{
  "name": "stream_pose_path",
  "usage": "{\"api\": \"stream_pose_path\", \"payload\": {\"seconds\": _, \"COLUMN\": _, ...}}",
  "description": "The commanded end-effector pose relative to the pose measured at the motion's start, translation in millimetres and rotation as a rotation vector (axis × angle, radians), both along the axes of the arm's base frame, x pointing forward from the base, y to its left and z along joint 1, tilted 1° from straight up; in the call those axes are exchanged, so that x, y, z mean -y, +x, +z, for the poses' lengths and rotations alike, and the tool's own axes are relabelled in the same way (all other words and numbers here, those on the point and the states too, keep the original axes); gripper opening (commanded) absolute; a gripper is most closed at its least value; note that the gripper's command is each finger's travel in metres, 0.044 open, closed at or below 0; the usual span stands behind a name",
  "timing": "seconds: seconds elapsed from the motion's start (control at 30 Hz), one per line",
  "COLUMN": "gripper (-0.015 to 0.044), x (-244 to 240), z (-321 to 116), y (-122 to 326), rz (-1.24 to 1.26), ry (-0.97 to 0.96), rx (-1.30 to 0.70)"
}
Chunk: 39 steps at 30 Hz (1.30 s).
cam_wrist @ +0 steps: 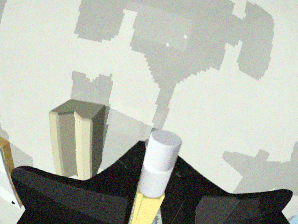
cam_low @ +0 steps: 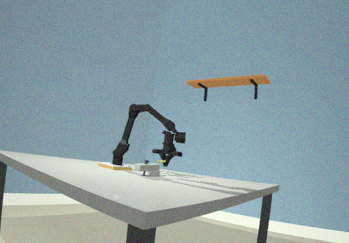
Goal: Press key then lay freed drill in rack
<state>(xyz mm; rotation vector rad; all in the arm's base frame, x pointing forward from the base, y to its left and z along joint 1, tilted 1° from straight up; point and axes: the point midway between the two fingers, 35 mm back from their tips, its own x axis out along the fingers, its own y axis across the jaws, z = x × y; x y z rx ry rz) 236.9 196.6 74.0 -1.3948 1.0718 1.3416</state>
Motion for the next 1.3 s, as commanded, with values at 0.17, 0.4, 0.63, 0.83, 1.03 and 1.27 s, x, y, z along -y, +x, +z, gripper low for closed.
{"api": "stream_pose_path", "payload": {"seconds": 0.17, "gripper": 0.0000, "x": -1.5, "z": 3.2, "y": 1.6, "rz": -0.001, "ry": 0.005, "rx": 0.005}}
{"api": "stream_pose_path", "payload": {"seconds": 0.4, "gripper": 0.0000, "x": -1.6, "z": 3.9, "y": 1.8, "rz": -0.001, "ry": 0.005, "rx": 0.005}}
{"api": "stream_pose_path", "payload": {"seconds": 0.63, "gripper": 0.0000, "x": -1.8, "z": 4.7, "y": 2.0, "rz": -0.001, "ry": 0.005, "rx": 0.005}}
{"api": "stream_pose_path", "payload": {"seconds": 0.83, "gripper": 0.0000, "x": -2.0, "z": 5.4, "y": 2.2, "rz": -0.001, "ry": 0.005, "rx": 0.005}}
{"api": "stream_pose_path", "payload": {"seconds": 1.03, "gripper": 0.0000, "x": -2.2, "z": 6.1, "y": 2.4, "rz": -0.001, "ry": 0.005, "rx": 0.005}}
{"api": "stream_pose_path", "payload": {"seconds": 1.27, "gripper": 0.0000, "x": -2.5, "z": 6.8, "y": 2.7, "rz": -0.001, "ry": 0.005, "rx": 0.005}}
